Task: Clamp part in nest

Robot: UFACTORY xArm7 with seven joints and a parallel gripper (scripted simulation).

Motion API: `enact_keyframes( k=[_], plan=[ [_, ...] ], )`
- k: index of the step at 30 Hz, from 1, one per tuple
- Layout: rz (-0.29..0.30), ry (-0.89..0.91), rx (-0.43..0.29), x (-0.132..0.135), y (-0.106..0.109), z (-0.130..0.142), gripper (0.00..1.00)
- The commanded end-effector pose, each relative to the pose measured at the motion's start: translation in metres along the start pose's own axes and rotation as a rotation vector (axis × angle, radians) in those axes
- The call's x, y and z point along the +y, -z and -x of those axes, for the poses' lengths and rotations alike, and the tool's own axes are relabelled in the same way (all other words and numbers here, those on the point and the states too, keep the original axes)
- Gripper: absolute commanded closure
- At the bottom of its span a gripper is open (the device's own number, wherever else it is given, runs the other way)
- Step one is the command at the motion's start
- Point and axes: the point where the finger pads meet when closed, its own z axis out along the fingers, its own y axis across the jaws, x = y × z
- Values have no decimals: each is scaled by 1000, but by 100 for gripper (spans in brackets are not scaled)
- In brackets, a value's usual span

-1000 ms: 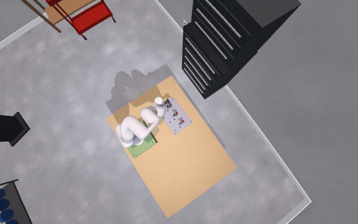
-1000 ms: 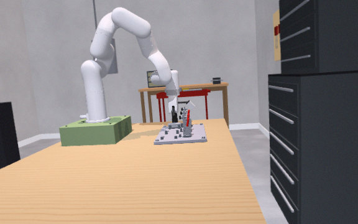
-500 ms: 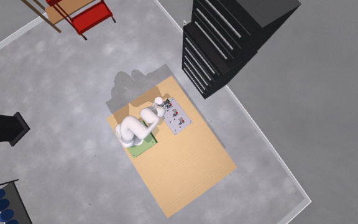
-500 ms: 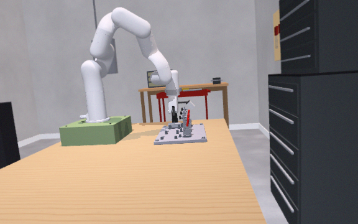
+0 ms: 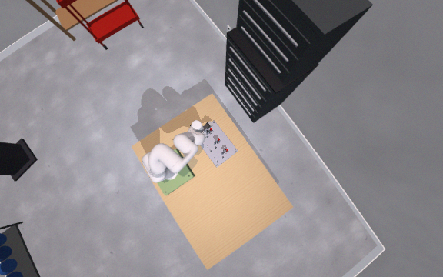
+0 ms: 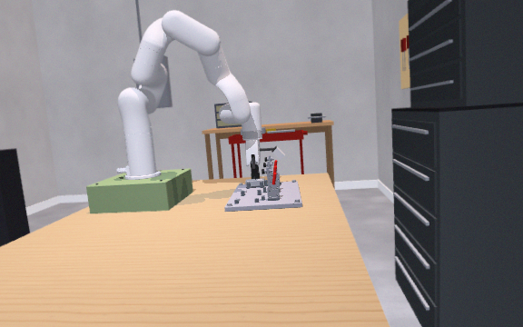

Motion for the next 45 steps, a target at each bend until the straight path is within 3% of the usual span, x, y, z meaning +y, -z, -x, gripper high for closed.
enact_keyframes(
  k=[1, 24, 31, 38, 45],
  plan=[
    [4, -8, 1, 4, 0, -2, 100],
    [4, -8, 1, -16, 1, -2, 100],
    [4, -8, 1, -16, 12, -2, 100],
    [4, -8, 1, -16, 37, -2, 100],
    [4, -8, 1, -16, 40, -2, 100]
  ],
)
